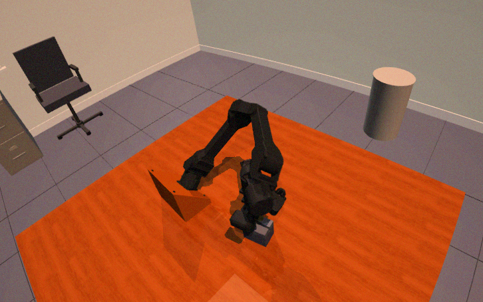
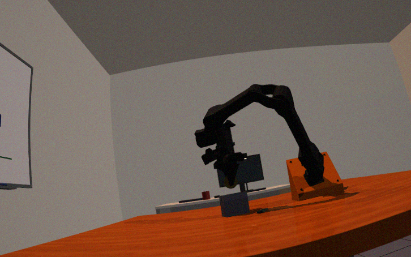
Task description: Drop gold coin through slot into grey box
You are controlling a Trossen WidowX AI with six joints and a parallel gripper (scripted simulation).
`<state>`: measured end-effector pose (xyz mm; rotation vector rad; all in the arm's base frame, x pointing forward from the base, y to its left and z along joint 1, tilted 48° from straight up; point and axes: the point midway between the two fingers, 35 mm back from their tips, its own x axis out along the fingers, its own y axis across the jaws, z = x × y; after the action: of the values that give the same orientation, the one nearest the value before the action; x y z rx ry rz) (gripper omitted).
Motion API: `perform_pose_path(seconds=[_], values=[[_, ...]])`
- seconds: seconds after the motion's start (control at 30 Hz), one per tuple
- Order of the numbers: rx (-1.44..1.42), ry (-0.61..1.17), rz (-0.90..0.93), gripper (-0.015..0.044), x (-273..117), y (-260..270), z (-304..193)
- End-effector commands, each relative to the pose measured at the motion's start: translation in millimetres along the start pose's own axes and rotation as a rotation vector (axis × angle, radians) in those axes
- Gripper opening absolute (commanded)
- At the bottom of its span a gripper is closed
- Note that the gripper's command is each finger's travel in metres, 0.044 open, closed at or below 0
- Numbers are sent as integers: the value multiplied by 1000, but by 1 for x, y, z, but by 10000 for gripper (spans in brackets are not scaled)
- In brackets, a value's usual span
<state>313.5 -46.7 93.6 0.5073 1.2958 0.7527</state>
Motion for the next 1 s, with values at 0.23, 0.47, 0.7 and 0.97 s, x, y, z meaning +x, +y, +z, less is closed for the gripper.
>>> perform_pose_path(seconds=[0.23,0.47,0.7,0.97], values=[[9,0,1,0,6,0,-1],[8,0,1,0,10,0,0],[7,-1,1,0,13,0,0],[8,-1,1,0,17,0,0]])
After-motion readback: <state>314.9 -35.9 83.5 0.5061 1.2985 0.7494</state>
